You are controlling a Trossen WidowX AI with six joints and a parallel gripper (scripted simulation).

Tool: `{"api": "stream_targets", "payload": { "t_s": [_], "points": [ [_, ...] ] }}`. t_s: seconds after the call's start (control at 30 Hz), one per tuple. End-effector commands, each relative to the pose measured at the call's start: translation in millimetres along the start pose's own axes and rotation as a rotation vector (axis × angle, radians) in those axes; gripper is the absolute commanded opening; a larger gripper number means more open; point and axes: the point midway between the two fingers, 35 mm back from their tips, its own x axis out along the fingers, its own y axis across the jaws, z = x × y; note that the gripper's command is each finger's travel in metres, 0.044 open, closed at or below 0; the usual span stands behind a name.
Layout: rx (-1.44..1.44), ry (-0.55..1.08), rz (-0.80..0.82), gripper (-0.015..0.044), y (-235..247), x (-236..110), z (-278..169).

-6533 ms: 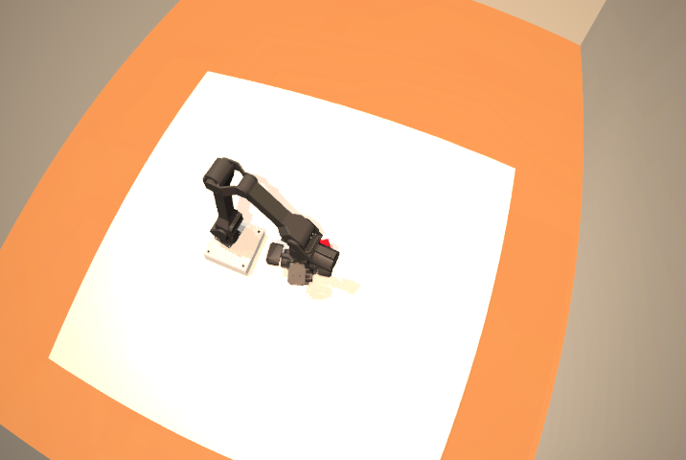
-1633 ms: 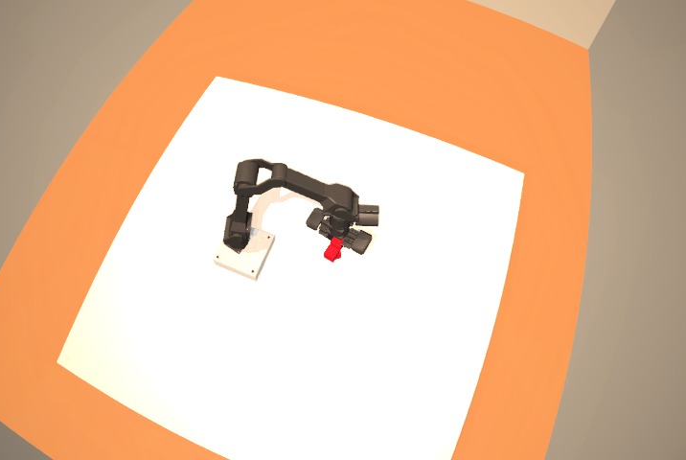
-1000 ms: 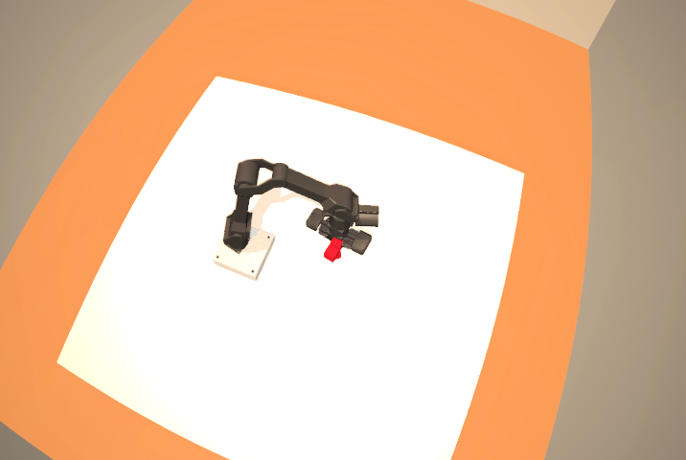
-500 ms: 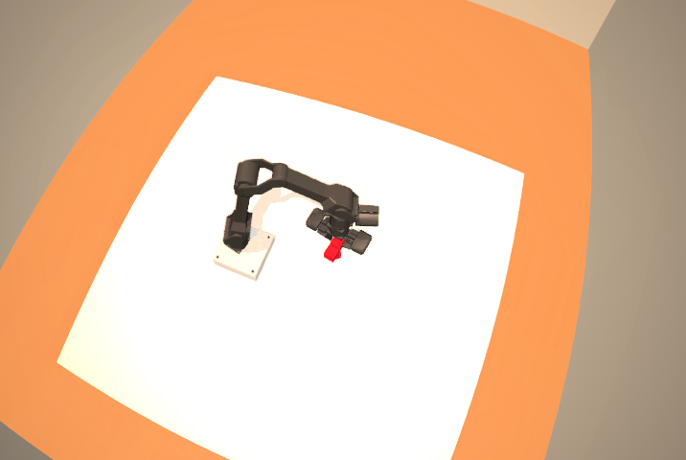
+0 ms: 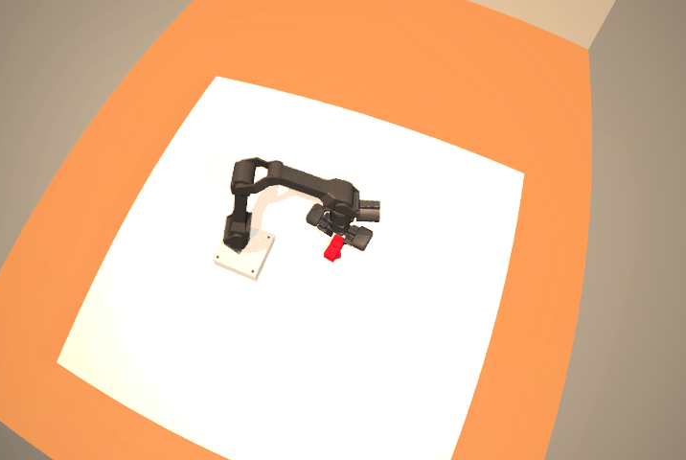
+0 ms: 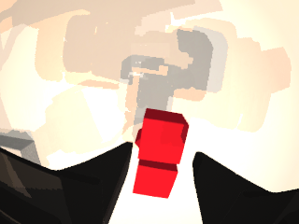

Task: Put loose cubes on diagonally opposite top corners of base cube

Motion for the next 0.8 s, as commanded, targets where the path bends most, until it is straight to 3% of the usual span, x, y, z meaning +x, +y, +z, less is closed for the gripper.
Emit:
{"api": "stream_targets", "payload": {
  "t_s": [0.0, 0.63, 0.77],
  "points": [
    [-0.002, 0.0, 0.001, 0.0205, 0, -8, 0],
    [-0.002, 0.0, 0.001, 0.0205, 0, -36, 0],
    [0.001, -0.001, -0.002, 0.031, 0, -41, 0]
  ]
}}
